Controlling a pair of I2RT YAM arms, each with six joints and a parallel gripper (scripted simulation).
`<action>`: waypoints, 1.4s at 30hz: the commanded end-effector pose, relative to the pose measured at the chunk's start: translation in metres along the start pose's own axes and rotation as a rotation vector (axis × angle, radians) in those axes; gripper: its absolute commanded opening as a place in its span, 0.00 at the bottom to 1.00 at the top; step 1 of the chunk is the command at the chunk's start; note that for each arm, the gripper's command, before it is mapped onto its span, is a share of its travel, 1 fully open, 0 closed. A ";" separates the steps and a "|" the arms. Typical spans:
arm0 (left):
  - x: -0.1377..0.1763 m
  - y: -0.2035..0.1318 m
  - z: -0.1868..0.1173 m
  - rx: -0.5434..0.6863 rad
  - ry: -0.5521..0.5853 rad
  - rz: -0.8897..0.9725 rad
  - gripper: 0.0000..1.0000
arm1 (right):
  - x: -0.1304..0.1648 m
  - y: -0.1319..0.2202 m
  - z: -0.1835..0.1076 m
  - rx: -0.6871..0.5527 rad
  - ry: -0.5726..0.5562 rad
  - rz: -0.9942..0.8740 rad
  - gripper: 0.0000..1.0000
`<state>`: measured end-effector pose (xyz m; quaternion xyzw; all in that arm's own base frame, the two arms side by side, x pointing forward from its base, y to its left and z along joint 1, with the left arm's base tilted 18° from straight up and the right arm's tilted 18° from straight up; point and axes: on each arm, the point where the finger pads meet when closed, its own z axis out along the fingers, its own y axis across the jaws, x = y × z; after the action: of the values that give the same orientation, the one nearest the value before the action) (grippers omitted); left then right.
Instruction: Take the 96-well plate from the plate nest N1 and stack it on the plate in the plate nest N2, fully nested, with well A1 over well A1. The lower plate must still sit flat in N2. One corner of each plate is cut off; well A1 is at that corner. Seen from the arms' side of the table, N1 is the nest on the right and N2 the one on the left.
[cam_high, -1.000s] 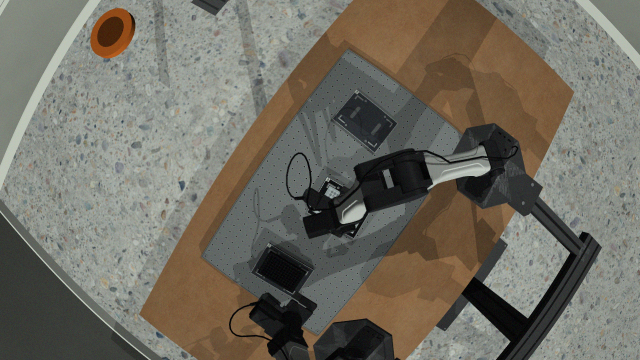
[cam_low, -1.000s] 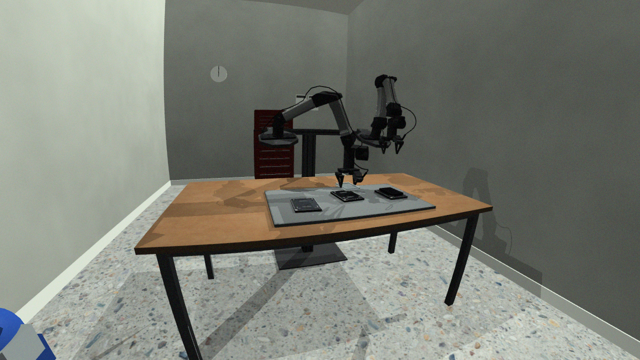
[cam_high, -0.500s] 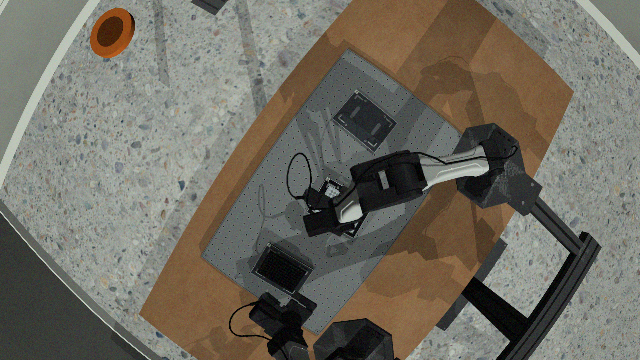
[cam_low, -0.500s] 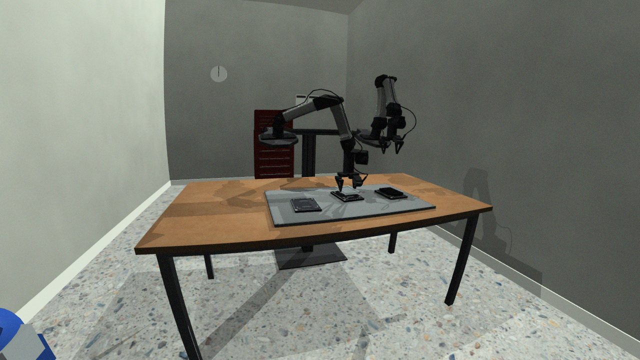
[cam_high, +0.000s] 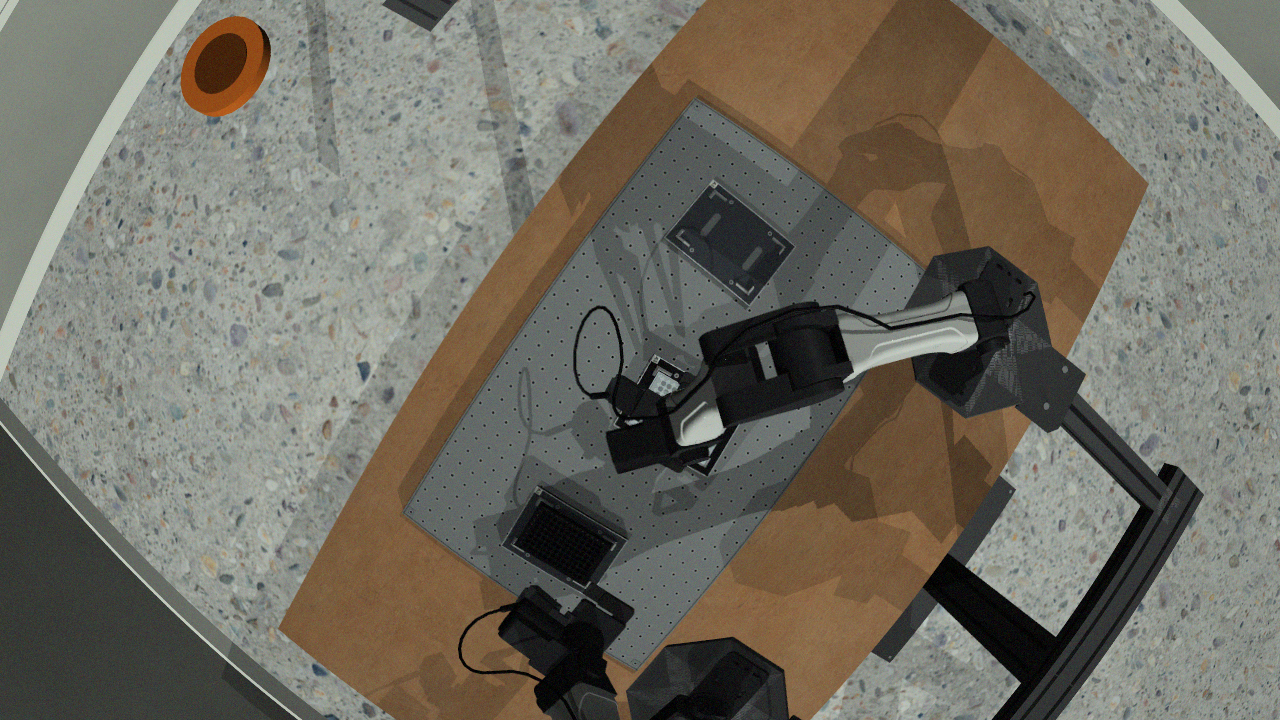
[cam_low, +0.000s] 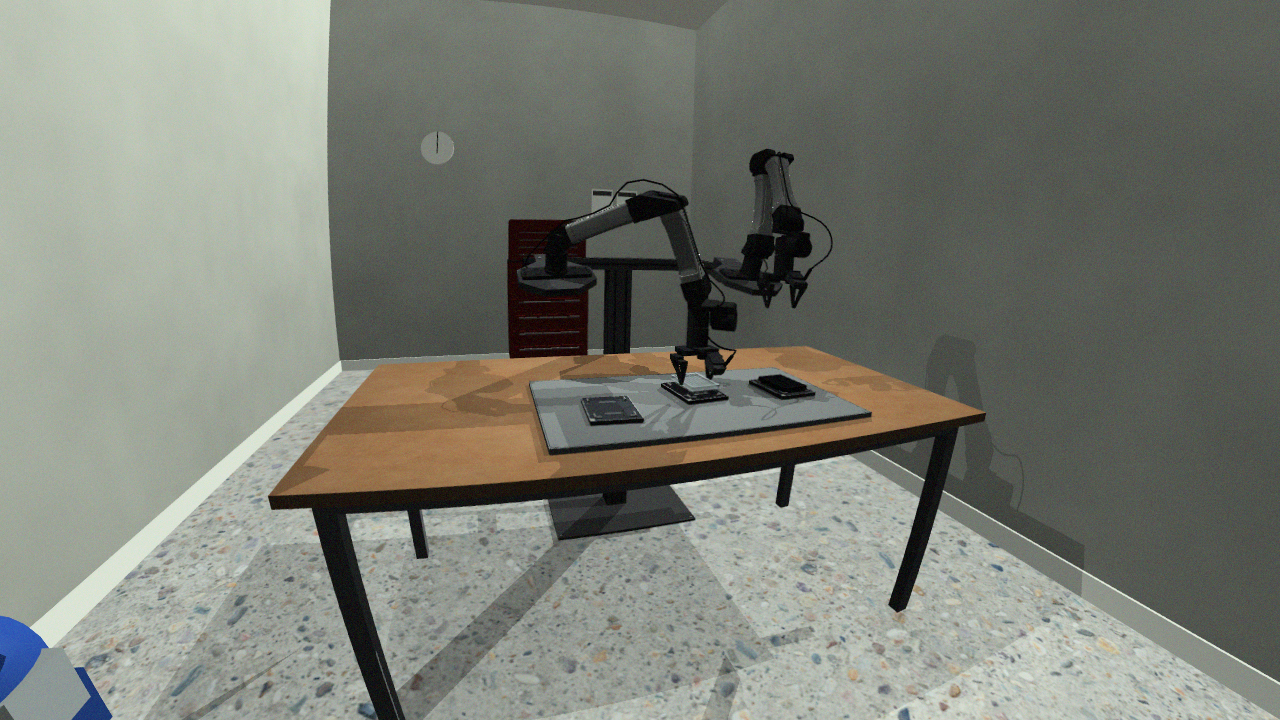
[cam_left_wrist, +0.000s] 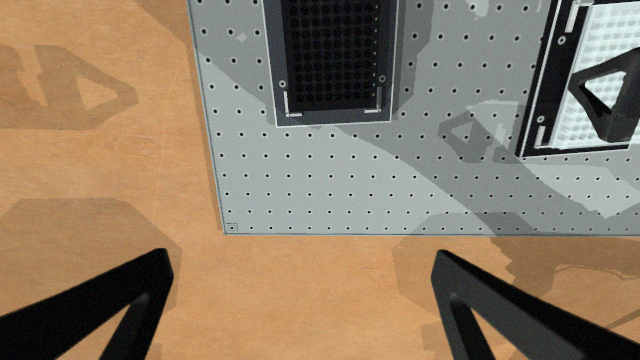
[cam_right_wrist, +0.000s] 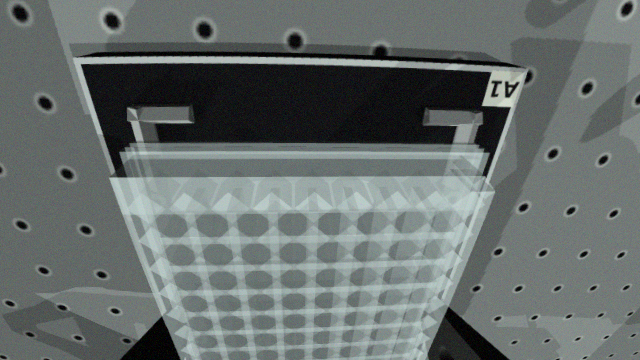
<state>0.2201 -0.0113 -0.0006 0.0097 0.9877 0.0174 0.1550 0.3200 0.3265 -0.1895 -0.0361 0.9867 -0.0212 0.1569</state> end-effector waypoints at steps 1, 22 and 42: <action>-0.001 0.001 -0.001 -0.002 -0.003 -0.004 1.00 | 0.004 -0.002 0.010 0.005 0.020 -0.003 0.00; -0.001 0.001 -0.001 -0.002 -0.003 -0.004 1.00 | 0.005 -0.005 0.012 0.006 0.020 -0.001 0.00; -0.001 0.001 -0.001 -0.002 -0.003 -0.004 1.00 | 0.010 -0.012 0.013 0.017 0.031 -0.003 0.00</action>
<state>0.2201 -0.0113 -0.0006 0.0097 0.9877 0.0174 0.1550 0.3206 0.3271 -0.1894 -0.0361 0.9866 -0.0199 0.1580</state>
